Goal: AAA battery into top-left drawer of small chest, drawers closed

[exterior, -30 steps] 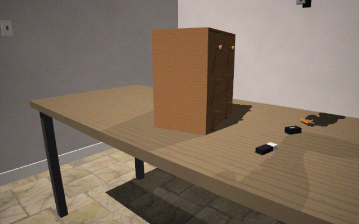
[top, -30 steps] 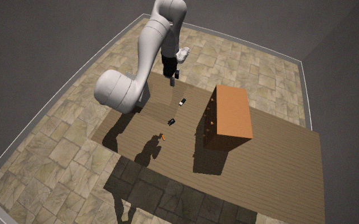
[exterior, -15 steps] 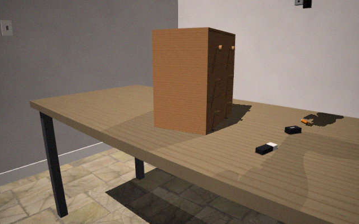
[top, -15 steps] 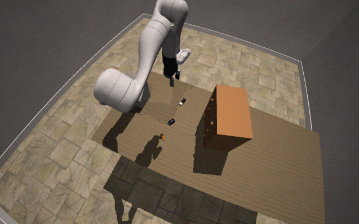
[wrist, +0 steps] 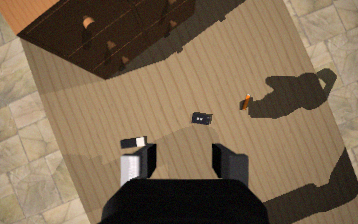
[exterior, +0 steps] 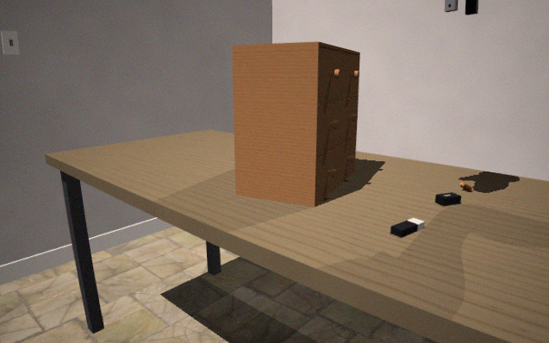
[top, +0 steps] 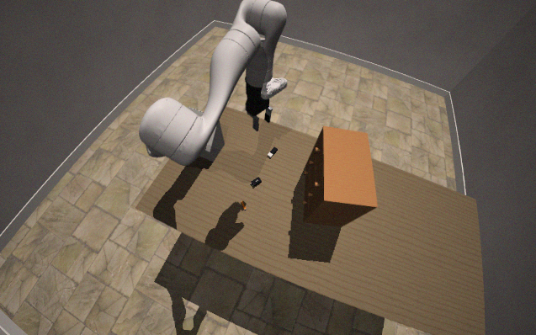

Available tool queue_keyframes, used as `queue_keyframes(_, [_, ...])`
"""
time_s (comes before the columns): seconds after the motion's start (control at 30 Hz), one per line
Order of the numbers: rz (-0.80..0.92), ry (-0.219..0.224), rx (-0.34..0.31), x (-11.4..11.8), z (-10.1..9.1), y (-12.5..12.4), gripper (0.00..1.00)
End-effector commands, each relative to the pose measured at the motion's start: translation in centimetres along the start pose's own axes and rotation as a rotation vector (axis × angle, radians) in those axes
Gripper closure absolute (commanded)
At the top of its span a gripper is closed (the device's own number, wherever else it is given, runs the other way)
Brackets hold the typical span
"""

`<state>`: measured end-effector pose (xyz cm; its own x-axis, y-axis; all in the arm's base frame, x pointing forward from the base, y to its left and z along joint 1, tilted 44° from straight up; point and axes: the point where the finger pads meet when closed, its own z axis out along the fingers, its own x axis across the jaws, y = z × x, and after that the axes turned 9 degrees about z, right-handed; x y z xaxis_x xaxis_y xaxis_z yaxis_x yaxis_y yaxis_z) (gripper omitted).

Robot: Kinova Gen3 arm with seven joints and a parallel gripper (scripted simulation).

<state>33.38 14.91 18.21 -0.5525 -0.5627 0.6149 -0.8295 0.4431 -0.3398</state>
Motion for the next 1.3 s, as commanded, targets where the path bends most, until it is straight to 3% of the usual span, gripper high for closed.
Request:
queue_keyframes(0.0, [0.055,0.0,0.001,-0.1,-0.1,0.0,0.0])
queue_keyframes(0.4, [0.483,0.015,-0.006,-0.1,0.3,-0.6,0.0])
queue_keyframes(0.47, [0.483,0.015,-0.006,-0.1,0.3,-0.6,0.0])
queue_keyframes(1.27, [1.436,0.021,-0.003,-0.9,0.6,-1.4,0.0])
